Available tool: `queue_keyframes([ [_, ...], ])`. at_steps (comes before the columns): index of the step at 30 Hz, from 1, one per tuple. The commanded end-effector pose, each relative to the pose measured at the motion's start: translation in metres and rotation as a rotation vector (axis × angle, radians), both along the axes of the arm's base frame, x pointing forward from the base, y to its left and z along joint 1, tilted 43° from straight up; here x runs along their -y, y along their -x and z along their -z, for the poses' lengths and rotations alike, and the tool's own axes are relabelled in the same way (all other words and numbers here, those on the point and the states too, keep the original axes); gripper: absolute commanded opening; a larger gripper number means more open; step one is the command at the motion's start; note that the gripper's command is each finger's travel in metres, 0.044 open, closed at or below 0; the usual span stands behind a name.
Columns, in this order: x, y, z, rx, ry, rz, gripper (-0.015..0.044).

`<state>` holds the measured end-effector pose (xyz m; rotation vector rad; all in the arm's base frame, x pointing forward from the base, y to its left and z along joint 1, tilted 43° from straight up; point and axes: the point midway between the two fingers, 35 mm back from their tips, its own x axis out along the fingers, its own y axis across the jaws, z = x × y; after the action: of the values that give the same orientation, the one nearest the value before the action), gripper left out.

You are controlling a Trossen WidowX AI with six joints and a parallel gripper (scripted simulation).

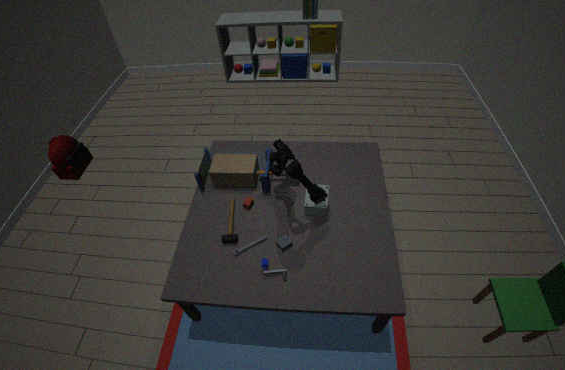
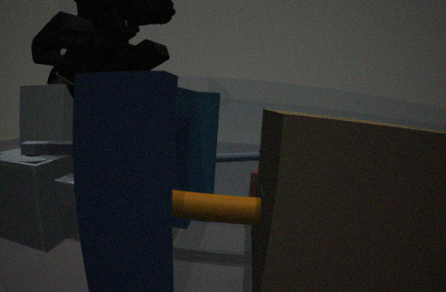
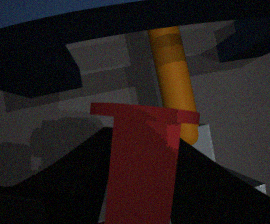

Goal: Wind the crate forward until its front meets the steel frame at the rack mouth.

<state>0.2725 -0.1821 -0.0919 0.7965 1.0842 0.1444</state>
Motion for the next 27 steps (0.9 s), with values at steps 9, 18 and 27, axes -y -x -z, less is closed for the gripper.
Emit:
queue_keyframes([
  [9,-0.014,0.013,-0.009,-0.016,-0.025,0.005,0.0],
  [18,-0.02,0.021,-0.013,-0.016,-0.026,0.005,0.0],
  [27,-0.025,0.029,-0.016,-0.017,-0.026,0.005,0.0],
])
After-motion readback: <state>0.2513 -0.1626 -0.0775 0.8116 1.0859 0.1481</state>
